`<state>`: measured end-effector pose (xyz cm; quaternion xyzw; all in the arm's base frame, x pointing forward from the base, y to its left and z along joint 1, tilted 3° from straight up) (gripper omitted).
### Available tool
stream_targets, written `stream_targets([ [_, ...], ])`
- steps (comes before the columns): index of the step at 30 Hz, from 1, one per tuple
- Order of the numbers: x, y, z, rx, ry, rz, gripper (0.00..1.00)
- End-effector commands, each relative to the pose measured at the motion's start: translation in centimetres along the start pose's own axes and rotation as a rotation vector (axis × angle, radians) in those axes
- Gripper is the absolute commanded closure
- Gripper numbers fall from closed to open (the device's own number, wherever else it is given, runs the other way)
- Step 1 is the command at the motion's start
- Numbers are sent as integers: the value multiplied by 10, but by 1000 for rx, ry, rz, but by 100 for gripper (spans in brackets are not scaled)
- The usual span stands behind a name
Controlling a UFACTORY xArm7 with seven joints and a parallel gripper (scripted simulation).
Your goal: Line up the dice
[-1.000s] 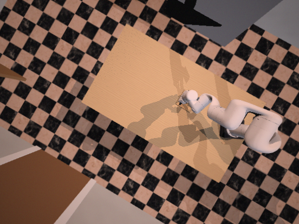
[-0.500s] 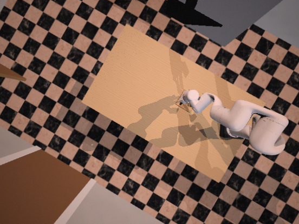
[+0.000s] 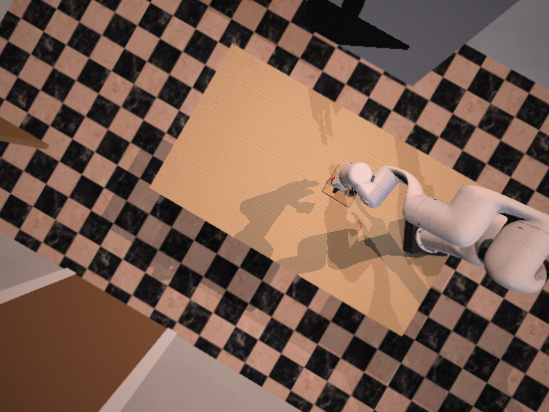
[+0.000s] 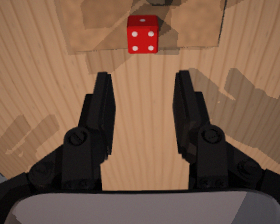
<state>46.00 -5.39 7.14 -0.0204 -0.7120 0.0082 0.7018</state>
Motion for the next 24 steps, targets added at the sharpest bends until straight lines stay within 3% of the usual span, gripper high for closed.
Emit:
stream_targets([
  [1,11,0,-1,0,-2,2,58],
  [3,11,0,-1,0,-2,2,58],
  [4,11,0,-1,0,-2,2,0],
  [24,11,0,-1,0,-2,2,0],
])
Point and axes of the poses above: the point where the finger pads meet when closed, its own x axis back along the fingers, its own y axis across the jaws, z = x × y, the point moved 3 cm from there along x, back along the fingers, and after that the axes turned 6 degrees about x, right-handed, at the moved point
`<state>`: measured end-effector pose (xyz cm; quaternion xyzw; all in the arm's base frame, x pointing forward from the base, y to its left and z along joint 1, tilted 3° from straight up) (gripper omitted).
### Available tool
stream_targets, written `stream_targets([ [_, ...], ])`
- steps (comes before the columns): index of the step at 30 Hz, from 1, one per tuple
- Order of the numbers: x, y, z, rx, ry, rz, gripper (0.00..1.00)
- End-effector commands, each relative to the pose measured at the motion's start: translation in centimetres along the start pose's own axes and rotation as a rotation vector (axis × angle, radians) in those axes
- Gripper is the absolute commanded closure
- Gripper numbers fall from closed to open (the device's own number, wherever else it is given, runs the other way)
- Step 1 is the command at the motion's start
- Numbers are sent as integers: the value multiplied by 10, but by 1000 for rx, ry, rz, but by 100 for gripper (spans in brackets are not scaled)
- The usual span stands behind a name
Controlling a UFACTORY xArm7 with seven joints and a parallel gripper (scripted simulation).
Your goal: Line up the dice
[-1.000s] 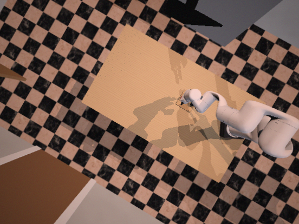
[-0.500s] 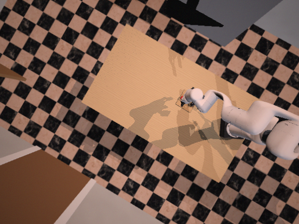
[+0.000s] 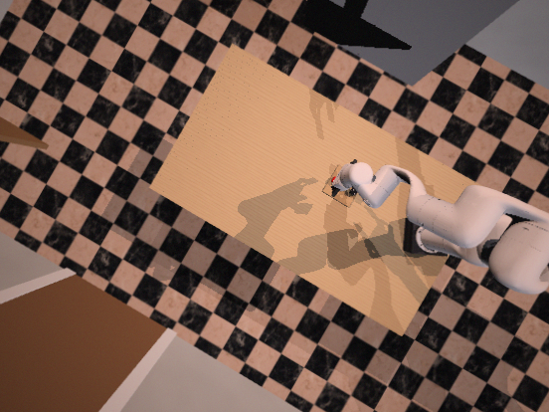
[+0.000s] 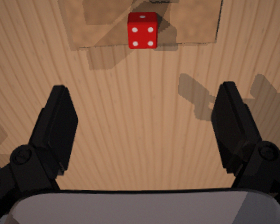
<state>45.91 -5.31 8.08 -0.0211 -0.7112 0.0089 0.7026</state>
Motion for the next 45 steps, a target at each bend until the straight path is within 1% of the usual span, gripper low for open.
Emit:
stream_targets([
  [1,1,0,-1,0,-4,0,0],
  [5,3,0,-1,0,-4,0,0],
  [9,11,0,-1,0,-4,0,0],
  [16,43,0,-1,0,-4,0,0],
  [18,43,0,-1,0,-4,0,0],
  [23,67,0,-1,0,-4,0,0],
  [27,80,0,-1,0,-4,0,0],
  [31,84,0,-1,0,-4,0,0],
  [45,84,0,-1,0,-4,0,0],
])
Point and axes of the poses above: the point where the finger pads meet when closed, its own x axis back along the fingers, its own y axis across the jaws, z = x × y, the point moved 3 cm from there along x, back along the fingers, and after that the axes turned 6 degrees about x, right-handed, at the moved point
